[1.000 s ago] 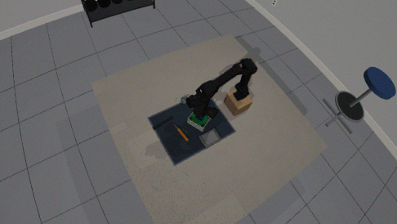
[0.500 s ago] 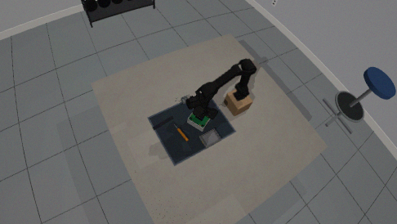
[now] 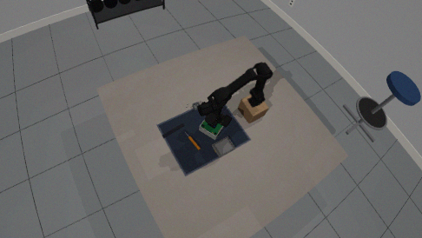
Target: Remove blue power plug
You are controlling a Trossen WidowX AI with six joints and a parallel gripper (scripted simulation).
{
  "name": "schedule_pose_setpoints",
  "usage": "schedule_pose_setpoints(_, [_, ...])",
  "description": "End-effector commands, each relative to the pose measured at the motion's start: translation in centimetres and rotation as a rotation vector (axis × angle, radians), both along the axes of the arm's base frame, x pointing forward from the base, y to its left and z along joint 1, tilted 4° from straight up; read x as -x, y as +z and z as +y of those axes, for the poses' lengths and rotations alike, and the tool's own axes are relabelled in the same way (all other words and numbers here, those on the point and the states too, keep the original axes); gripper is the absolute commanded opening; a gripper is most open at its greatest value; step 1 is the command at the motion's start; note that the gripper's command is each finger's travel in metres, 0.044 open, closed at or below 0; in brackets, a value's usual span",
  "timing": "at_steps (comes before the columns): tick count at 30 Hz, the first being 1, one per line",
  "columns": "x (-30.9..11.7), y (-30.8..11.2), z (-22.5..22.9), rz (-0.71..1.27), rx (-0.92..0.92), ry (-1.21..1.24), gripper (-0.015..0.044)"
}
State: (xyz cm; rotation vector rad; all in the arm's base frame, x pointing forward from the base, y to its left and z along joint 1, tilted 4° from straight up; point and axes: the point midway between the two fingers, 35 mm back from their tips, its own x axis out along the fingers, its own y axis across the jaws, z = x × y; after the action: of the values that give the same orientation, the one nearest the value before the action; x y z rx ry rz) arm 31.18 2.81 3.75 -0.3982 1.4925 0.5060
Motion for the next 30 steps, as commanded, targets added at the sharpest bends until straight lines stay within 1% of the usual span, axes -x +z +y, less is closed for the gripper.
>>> schedule_pose_setpoints(1, [0.1, 0.8, 0.0, 0.001, 0.0, -0.003, 0.0])
schedule_pose_setpoints(9, [0.5, 1.5, 0.6, -0.046, 0.072, -0.007, 0.0])
schedule_pose_setpoints(17, [-0.4, 1.5, -0.8, 0.056, -0.085, 0.002, 0.0])
schedule_pose_setpoints(21, [-0.6, 1.5, -1.1, 0.077, -0.116, 0.004, 0.0])
schedule_pose_setpoints(24, [-0.4, 1.6, -0.8, 0.056, -0.085, 0.002, 0.0])
schedule_pose_setpoints(30, [0.4, 1.9, 0.4, -0.035, 0.055, -0.006, 0.0])
